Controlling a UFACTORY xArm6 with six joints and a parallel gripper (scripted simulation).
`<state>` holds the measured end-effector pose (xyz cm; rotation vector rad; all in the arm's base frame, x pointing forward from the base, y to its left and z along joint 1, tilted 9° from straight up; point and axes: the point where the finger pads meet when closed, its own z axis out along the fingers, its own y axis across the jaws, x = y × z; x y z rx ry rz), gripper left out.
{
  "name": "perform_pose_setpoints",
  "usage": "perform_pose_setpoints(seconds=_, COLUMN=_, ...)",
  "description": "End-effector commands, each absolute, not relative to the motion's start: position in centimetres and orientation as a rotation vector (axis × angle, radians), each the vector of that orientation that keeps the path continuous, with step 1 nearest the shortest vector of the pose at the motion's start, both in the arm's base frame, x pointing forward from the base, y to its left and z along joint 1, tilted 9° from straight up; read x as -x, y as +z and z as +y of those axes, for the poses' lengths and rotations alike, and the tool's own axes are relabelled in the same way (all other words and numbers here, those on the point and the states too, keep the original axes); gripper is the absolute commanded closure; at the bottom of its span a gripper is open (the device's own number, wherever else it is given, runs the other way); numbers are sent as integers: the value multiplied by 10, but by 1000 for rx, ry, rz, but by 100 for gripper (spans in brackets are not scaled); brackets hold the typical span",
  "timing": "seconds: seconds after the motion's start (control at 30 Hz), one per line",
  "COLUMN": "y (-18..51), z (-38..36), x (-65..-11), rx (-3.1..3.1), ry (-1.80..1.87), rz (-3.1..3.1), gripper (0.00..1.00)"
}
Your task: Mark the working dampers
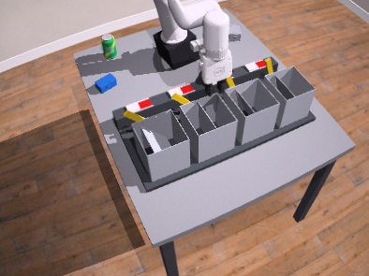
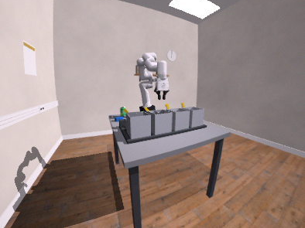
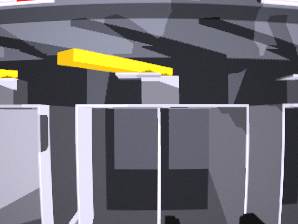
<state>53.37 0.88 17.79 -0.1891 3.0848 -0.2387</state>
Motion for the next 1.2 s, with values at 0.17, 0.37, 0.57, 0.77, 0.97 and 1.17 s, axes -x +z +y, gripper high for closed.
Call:
perform_pose_setpoints(seconds=0.17, y=167, z=89, x=-530, rx=193, ry=-235, rz=3090, gripper=61)
perform_pose_setpoints(seconds=0.37, y=161, z=119, x=-525, rx=194, ry=-236, rz=3093, gripper=61)
perform_pose_setpoints(seconds=0.57, y=153, z=170, x=-511, rx=196, ry=-240, rz=3098, gripper=61)
perform_pose_setpoints(seconds=0.77, y=153, z=170, x=-511, rx=196, ry=-240, rz=3098, gripper=61)
perform_pose_setpoints(seconds=0.97, y=153, z=170, x=-511, rx=196, ry=-240, rz=3098, gripper=61)
perform_pose_setpoints(seconds=1.17, y=153, z=170, x=-511, rx=196, ry=-240, rz=3098, gripper=61)
